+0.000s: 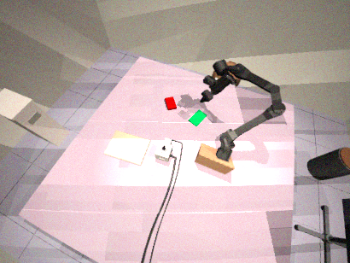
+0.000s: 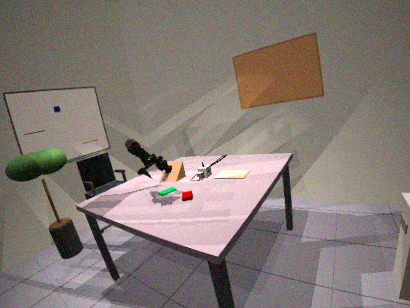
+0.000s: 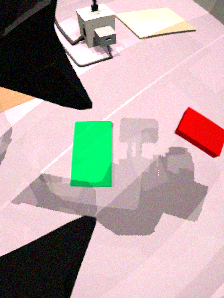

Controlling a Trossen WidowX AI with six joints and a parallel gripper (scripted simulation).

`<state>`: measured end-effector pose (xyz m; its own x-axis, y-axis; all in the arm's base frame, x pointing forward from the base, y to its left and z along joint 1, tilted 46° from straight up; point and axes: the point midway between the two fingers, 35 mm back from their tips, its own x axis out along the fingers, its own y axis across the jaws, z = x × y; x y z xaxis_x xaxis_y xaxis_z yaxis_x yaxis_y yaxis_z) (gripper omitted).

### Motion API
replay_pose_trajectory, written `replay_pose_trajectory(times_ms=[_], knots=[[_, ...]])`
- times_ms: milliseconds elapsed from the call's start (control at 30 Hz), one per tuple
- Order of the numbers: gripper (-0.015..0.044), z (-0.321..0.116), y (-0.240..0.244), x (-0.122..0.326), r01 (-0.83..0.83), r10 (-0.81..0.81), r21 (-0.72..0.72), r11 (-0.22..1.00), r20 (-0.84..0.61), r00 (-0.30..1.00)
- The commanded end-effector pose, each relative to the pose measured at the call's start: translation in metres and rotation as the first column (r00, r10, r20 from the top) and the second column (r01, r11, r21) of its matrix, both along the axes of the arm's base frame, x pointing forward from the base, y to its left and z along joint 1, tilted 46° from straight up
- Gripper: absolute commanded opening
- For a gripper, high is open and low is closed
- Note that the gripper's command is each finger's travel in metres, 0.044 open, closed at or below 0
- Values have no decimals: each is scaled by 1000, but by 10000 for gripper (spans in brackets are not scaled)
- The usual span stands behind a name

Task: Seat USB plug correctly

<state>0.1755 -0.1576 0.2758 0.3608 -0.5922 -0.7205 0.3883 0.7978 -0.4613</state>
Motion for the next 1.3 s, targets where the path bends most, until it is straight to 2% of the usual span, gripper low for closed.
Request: replay_pose_trajectory(times_ms=[0, 133, 333, 467, 600, 800, 1000, 1067, 1267], knots=[[426, -1, 0, 2, -9, 9, 0, 1000, -10, 1000], [440, -31, 12, 37, -181, 182, 23, 983, -209, 961], [440, -70, 45, 85, -385, 382, 78, 919, -405, 831], [440, -106, 83, 119, -529, 514, 152, 835, -558, 651], [440, -142, 121, 141, -641, 586, 235, 731, -698, 412], [440, -204, 185, 151, -725, 579, 378, 576, -815, 36], [440, -258, 236, 145, -755, 394, 522, 398, -840, -374], [440, -263, 241, 144, -752, 363, 539, 380, -834, -415], [440, -262, 240, 144, -752, 363, 539, 380, -834, -415]])
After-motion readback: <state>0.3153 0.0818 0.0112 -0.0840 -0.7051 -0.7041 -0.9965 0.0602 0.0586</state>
